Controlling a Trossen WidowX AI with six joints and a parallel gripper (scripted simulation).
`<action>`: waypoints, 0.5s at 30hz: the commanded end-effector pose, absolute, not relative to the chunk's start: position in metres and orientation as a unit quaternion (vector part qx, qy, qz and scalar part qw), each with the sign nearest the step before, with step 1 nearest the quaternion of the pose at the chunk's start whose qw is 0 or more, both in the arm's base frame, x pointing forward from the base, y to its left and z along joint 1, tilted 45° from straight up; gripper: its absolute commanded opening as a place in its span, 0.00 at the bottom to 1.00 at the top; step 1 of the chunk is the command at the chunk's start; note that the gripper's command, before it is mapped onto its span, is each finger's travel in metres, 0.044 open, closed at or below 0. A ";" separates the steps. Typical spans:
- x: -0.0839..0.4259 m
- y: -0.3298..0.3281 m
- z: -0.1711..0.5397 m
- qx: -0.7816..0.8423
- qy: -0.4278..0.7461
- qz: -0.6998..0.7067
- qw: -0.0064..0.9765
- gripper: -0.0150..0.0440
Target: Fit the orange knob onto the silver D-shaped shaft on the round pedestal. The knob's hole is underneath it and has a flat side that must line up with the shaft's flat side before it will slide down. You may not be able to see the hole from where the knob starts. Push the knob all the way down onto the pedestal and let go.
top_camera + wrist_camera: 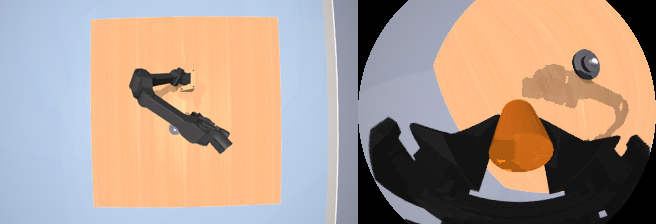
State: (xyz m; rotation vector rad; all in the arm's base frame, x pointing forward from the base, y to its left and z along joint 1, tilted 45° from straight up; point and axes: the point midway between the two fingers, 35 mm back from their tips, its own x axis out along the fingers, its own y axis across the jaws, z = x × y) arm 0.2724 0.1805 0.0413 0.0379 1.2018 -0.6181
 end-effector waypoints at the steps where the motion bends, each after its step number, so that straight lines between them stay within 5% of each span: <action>1: 0.268 0.187 0.050 0.040 0.556 -0.249 0.792 0.25; 15: 0.256 0.201 0.073 0.118 0.547 -0.136 0.818 0.25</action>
